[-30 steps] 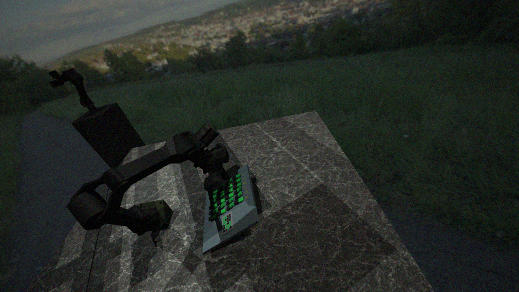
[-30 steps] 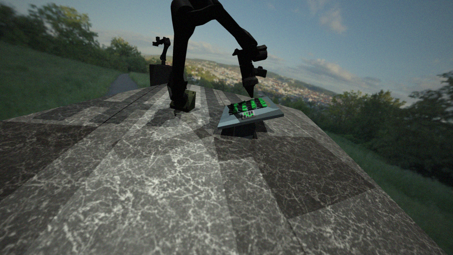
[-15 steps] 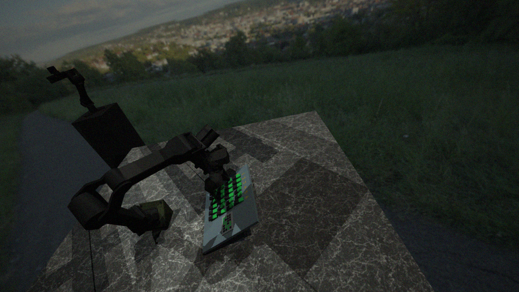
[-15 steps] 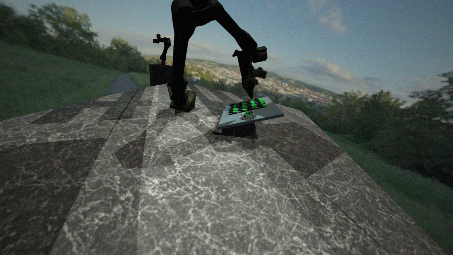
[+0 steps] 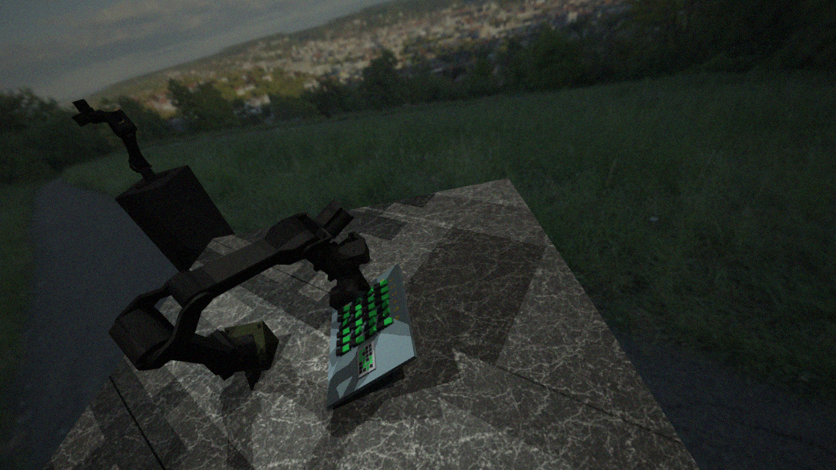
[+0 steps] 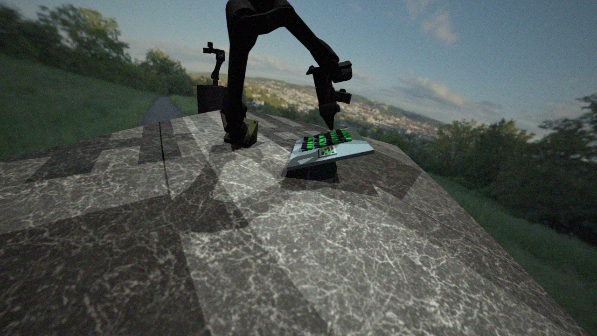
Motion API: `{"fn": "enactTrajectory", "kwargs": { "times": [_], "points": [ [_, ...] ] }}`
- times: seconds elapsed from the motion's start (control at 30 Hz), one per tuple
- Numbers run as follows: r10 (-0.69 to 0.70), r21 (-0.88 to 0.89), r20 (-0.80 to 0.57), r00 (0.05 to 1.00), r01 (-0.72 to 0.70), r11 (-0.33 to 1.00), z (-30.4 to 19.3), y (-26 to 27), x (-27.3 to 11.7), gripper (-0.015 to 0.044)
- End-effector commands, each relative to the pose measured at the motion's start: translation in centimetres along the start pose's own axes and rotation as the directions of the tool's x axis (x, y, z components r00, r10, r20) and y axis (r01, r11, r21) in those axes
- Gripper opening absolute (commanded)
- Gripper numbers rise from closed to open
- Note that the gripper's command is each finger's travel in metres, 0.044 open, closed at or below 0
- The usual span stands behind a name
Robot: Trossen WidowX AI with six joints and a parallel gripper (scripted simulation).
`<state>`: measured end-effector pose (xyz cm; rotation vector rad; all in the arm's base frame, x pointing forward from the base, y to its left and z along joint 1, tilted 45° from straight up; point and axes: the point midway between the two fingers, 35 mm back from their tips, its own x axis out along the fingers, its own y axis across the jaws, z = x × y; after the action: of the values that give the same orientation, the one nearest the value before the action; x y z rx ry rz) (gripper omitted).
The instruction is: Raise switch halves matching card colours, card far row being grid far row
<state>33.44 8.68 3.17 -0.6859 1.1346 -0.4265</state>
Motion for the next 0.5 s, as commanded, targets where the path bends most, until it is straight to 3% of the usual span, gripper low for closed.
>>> {"fn": "enactTrajectory", "kwargs": {
  "times": [0.0,0.47],
  "points": [
    [-0.005,-0.006,0.000,1.000,0.005,1.000,-0.06,-0.05,0.07,0.0000],
    [-0.005,-0.006,0.000,1.000,0.005,1.000,-0.06,-0.05,0.25,0.0000]
  ]
}}
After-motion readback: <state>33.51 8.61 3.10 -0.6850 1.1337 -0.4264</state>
